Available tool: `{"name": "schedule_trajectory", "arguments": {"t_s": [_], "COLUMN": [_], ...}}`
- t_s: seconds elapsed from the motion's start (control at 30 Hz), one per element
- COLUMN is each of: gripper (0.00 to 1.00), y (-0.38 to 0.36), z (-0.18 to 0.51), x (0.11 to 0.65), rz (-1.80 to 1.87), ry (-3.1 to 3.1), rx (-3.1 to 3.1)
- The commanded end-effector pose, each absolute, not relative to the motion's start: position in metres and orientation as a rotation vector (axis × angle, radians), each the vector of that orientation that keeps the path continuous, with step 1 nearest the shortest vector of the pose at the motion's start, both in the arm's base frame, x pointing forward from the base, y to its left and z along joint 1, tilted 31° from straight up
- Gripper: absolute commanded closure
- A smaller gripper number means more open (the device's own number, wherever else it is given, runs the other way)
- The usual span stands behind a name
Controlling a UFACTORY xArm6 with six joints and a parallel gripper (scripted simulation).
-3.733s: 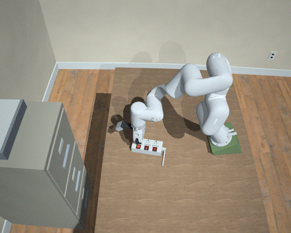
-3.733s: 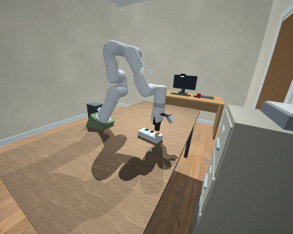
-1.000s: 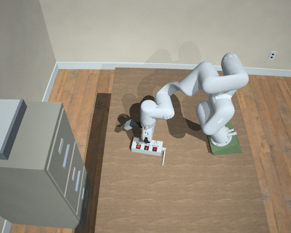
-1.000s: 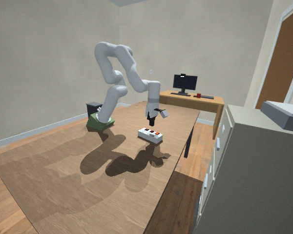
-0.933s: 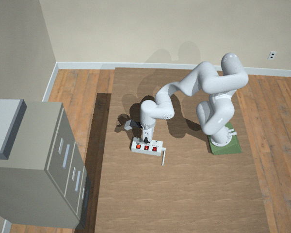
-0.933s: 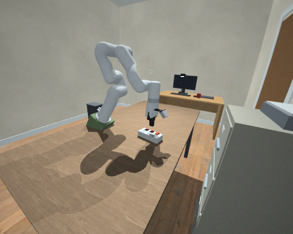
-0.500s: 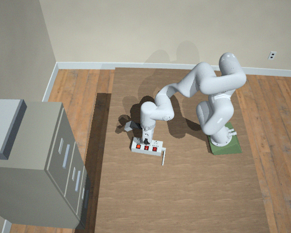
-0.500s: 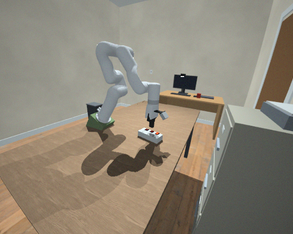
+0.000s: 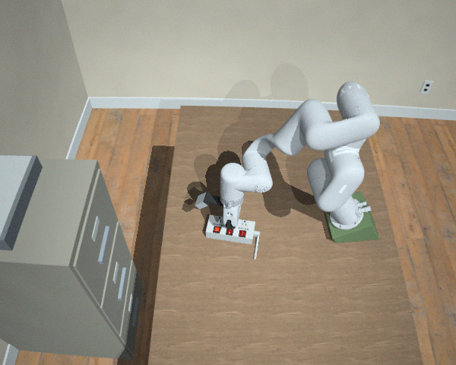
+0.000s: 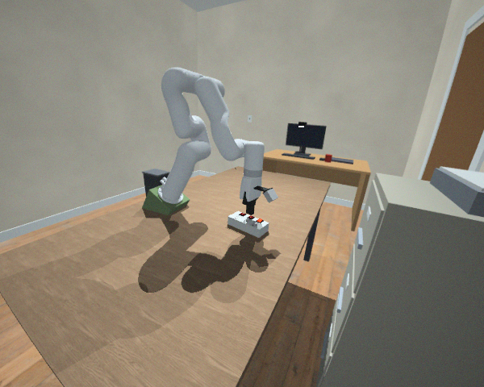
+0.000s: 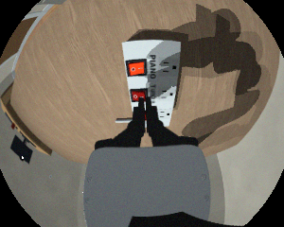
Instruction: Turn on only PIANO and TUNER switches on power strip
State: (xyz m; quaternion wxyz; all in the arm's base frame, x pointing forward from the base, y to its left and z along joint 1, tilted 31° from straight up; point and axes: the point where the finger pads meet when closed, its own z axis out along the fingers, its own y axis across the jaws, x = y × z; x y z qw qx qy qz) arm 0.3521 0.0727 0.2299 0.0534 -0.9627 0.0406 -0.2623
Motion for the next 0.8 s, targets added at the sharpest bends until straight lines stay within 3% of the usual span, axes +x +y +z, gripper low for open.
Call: {"name": "schedule_trajectory", "arguments": {"t_s": [0.0,0.77], "gripper": [1.00,1.00], "y": [0.0735,0.0741], "z": [0.2263,0.2204], "x": [0.3561,0.3596], "rz": [-0.802,-0.802], "ry": [0.123,0.123], "rx": [-2.923,-2.923]}}
